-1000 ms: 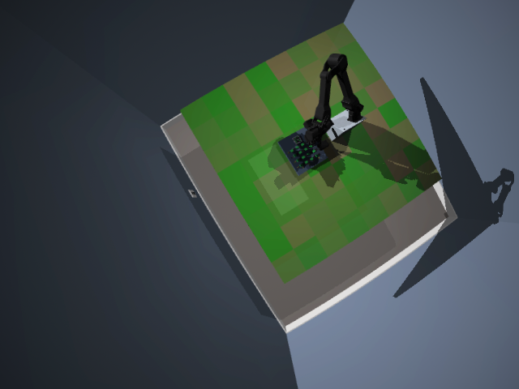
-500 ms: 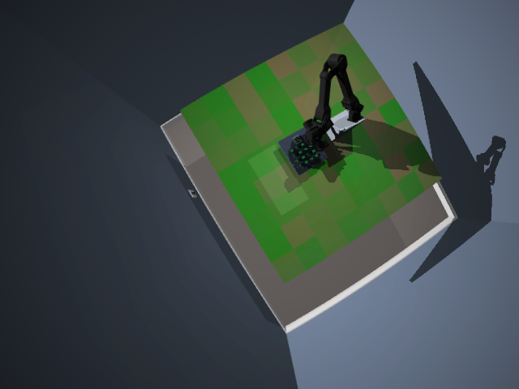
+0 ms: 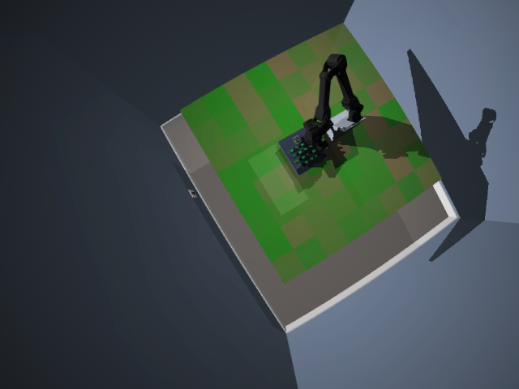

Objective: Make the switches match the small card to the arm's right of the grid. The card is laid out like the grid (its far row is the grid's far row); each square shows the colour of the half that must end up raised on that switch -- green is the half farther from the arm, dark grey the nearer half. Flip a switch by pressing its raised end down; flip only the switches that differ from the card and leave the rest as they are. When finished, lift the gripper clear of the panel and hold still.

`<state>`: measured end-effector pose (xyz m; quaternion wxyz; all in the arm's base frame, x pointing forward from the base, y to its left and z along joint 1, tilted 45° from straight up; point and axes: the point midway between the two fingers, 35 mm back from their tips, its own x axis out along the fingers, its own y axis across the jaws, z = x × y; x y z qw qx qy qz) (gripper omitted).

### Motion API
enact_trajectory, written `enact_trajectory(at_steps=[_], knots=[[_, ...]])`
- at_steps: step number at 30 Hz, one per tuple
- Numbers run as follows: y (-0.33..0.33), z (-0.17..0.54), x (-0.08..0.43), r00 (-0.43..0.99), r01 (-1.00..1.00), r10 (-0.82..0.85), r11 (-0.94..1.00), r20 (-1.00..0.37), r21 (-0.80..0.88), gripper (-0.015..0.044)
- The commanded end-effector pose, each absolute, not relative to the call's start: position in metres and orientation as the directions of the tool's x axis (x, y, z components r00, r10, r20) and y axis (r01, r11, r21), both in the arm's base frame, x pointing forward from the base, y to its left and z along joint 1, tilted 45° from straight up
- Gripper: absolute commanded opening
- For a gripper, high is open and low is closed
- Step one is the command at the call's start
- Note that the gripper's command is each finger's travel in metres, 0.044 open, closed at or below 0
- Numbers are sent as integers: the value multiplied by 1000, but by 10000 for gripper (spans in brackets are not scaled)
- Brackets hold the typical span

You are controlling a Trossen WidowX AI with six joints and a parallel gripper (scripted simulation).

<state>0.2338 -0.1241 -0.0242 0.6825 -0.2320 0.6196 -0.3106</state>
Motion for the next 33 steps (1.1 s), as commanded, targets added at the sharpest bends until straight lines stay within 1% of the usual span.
enact_trajectory(at_steps=[1,13,19,24,31,33], knots=[[-125,-25,234,41,134,-712,700,-701,-702,0],[-124,-24,235,40,138,-711,700,-702,-701,0],[-81,18,235,16,134,-707,702,-707,-699,0],[-79,20,237,15,134,-707,702,-707,-700,0],[-47,0,304,19,137,-705,704,-709,-697,0],[-44,-3,311,18,137,-706,703,-708,-698,0]])
